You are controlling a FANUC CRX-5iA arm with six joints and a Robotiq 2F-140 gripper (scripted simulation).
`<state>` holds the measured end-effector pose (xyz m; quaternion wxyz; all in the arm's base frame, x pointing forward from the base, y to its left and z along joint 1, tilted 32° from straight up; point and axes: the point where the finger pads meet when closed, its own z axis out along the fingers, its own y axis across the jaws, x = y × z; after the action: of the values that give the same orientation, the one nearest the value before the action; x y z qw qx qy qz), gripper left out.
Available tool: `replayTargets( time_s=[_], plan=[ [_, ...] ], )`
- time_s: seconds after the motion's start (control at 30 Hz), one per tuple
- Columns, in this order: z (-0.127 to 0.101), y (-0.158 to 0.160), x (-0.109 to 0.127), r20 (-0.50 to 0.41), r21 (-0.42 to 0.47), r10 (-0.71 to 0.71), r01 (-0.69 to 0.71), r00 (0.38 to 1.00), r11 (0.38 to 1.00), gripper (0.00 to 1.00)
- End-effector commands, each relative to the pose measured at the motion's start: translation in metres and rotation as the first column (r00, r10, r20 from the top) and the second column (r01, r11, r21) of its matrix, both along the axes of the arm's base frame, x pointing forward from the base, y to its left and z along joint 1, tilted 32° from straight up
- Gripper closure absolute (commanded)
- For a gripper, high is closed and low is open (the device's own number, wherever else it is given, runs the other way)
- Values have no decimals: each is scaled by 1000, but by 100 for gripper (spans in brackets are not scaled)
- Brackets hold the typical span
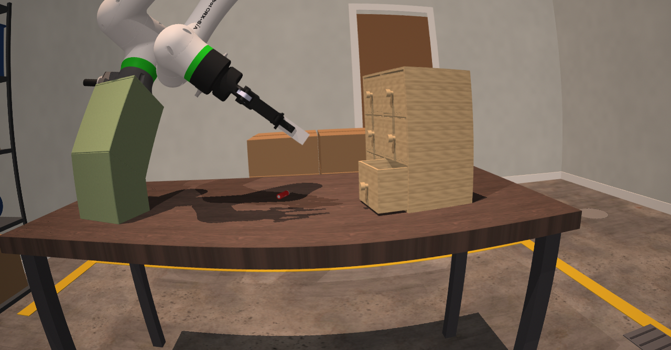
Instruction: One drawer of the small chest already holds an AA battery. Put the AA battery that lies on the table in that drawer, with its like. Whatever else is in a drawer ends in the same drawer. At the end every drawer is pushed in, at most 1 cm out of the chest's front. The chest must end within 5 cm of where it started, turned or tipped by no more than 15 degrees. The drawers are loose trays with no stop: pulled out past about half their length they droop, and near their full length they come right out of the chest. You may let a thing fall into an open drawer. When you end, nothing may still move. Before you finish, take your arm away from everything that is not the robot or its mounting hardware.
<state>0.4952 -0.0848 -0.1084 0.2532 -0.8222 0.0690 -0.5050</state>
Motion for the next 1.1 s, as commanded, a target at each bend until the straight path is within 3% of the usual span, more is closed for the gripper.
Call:
replayTargets(
  time_s=[0.0,0.43,0.5,1.0,1.07],
  plan=[
    [6,-7,-13,-101,-11,47,-49,994,999,80],
    [25,-23,-48,-414,-15,209,-236,886,972,80],
    [25,-23,-48,-414,-15,209,-236,886,972,80],
    [41,-37,-77,-638,27,307,-378,706,926,80],
    [41,-37,-77,-638,27,307,-378,706,926,80]
  ],
)
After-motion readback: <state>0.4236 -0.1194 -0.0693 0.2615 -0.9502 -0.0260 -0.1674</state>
